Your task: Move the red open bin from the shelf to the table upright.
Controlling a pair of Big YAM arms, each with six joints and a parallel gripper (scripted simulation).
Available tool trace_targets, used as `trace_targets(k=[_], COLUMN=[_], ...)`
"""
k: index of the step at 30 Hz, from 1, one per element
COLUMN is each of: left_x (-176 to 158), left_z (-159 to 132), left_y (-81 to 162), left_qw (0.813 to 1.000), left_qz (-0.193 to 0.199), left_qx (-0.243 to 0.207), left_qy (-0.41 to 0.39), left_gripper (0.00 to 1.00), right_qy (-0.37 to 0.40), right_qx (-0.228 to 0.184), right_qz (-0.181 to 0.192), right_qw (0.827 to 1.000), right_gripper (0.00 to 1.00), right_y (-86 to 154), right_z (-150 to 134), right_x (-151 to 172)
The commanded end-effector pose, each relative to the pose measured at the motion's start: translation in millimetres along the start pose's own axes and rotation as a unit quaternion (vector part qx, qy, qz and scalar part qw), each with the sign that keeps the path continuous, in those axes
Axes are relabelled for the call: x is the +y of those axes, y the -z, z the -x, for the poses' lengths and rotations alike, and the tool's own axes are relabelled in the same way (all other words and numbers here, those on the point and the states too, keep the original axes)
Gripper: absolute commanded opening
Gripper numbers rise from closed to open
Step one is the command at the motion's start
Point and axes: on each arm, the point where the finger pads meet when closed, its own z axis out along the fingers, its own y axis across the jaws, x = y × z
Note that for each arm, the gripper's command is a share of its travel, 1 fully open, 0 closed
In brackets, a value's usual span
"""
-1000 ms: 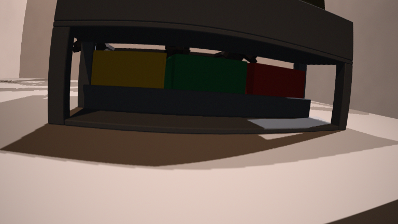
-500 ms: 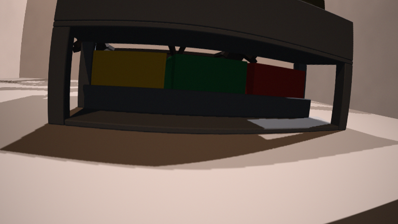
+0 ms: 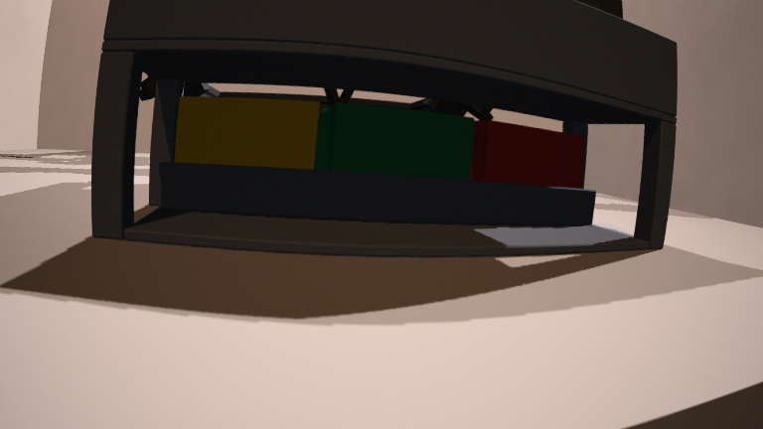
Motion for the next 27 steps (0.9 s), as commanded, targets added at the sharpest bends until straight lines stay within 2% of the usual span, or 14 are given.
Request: trace_targets(k=[1, 27], left_x=[10.1, 9.8], left_z=[21.8, 24.1], left_y=[29.4, 33.1], left_qw=[0.999, 0.999], left_qz=[0.021, 0.024], left_qx=[-0.027, -0.03], left_qy=[0.004, 0.003], left_gripper=[0.43, 0.43], right_qy=[0.0, 0.0], right_qx=[-0.024, -0.024], right_qz=[-0.006, -0.006], right_qw=[1.0, 1.0], right_gripper=[1.0, 1.0], right_y=[8.5, 8.5], right_z=[17.2, 17.2], right_x=[-4.4, -4.4])
